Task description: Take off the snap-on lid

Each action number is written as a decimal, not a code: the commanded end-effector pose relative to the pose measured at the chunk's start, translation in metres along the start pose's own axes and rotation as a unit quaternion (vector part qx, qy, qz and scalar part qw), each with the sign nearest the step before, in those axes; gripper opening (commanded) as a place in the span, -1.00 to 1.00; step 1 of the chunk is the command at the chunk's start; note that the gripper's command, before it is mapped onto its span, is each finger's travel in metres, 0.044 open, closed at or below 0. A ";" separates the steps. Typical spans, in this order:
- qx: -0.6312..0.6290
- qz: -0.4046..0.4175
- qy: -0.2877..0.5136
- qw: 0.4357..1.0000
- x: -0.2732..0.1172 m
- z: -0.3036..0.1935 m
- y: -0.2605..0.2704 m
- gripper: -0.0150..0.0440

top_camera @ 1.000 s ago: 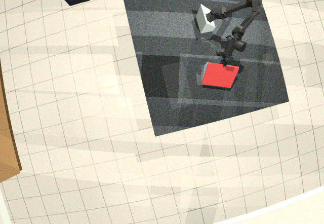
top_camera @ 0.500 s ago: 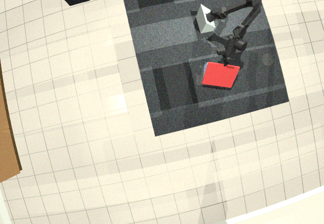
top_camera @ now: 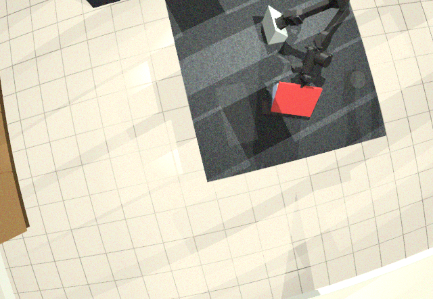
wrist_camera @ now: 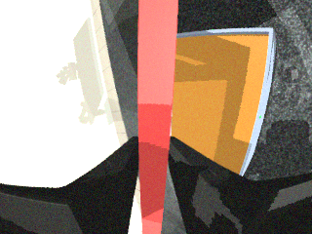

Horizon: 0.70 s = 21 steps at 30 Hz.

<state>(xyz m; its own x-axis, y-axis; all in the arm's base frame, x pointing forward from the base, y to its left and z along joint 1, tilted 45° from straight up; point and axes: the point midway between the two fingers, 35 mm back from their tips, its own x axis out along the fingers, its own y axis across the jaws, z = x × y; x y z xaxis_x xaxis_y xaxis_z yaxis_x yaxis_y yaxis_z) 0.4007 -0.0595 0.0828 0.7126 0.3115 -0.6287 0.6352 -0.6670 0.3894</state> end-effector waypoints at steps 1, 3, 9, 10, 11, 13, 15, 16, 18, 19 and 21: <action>-0.007 0.010 0.004 1.000 -0.007 -0.004 0.011 -0.49; -0.007 0.010 0.004 1.000 -0.009 -0.004 0.013 -0.49; -0.007 0.010 0.004 1.000 -0.011 -0.004 0.016 -0.49; -0.007 0.010 0.004 1.000 -0.011 -0.004 0.016 -0.49; -0.007 0.010 0.004 1.000 -0.011 -0.004 0.016 -0.49; -0.007 0.010 0.004 1.000 -0.010 -0.003 0.014 -0.49; -0.007 0.010 0.004 1.000 -0.008 0.004 0.010 -0.49; -0.008 0.010 0.004 1.000 -0.008 0.007 0.009 -0.49; -0.008 0.010 0.004 1.000 -0.008 0.011 0.008 -0.49; -0.008 0.010 0.004 1.000 -0.009 0.013 0.008 -0.49; -0.008 0.010 0.004 1.000 -0.009 0.017 0.008 -0.49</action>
<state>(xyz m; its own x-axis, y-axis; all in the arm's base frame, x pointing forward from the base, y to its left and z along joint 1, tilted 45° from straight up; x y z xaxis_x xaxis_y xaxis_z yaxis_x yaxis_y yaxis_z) 0.3970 -0.0735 0.0855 0.7258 0.3067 -0.6158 0.6272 -0.6628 0.4091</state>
